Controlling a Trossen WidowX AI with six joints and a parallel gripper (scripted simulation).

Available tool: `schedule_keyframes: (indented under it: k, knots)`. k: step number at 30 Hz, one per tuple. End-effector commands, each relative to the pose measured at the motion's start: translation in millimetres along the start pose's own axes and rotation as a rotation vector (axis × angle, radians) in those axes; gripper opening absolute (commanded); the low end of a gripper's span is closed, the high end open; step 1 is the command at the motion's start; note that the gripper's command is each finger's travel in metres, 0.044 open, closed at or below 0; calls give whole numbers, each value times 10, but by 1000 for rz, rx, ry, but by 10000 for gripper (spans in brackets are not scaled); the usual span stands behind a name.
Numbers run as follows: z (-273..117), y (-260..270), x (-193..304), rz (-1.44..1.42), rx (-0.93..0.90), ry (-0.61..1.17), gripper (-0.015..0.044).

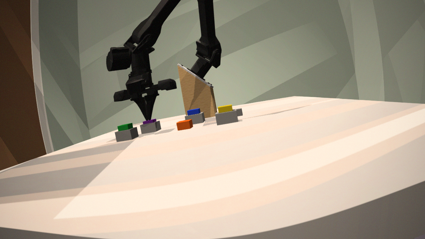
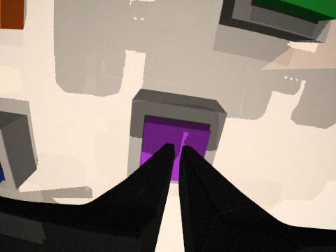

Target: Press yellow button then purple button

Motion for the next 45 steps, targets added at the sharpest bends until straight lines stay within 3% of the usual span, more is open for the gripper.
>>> schedule_keyframes:
  k: [1,13,17,21,23,35,42,45]
  knots:
    - [14,16,17,9,-6,1,20]
    - [14,16,17,9,-6,1,20]
    - [-287,7,15,9,-3,1,20]
    - [-313,9,17,10,-4,1,20]
    - [-349,66,-56,13,5,3,73]
    - [-759,1727,-919,43,65,-7,387]
    - [-924,3004,-771,16,0,-6,400]
    - [-968,3269,-660,10,-21,-1,400]
Point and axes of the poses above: the point midway between the two fingers, 35 mm back from their tips, its own z axis out along the fingers, its own y axis across the jaws, x = y × z, the point moved 1 cm from there along -z, back along the fingers, and after that the axes turned 6 degrees about -z, right-handed, at the moved point
